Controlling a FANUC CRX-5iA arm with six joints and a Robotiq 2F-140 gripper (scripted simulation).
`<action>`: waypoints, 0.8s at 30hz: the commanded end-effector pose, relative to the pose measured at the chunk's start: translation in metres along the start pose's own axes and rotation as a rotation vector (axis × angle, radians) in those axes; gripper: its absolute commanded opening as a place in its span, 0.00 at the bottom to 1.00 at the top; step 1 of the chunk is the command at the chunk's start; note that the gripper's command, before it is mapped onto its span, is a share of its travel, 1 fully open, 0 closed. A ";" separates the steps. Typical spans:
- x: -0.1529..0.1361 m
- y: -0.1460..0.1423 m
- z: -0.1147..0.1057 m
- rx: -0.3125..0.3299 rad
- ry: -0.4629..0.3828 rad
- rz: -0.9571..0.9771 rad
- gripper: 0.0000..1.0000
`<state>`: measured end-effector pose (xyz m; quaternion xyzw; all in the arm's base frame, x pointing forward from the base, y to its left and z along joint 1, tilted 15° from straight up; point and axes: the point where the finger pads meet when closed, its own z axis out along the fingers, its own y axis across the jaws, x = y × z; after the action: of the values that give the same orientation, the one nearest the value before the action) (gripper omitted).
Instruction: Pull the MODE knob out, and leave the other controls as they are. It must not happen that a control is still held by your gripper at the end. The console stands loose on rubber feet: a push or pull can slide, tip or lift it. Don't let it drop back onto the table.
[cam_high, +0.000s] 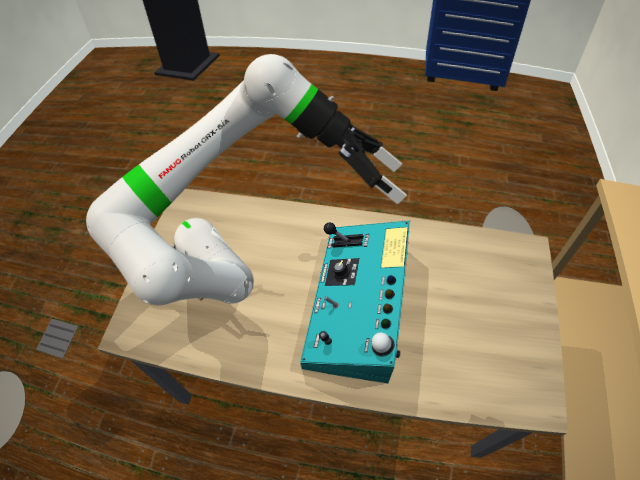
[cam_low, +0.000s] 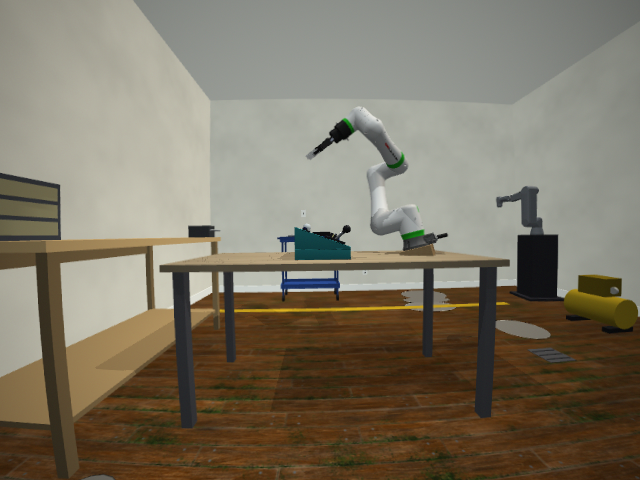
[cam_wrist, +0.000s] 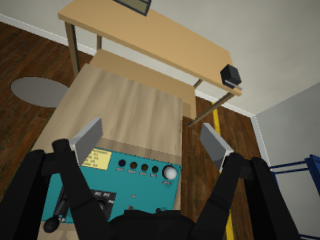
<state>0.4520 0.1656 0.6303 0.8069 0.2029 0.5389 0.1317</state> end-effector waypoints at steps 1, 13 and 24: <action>0.000 0.000 0.000 0.000 0.000 0.000 1.00; 0.041 0.031 0.005 -0.020 0.007 -0.054 1.00; 0.060 0.046 0.008 -0.029 0.009 -0.081 1.00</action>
<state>0.4881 0.1529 0.6960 0.7938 0.2282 0.5394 0.1640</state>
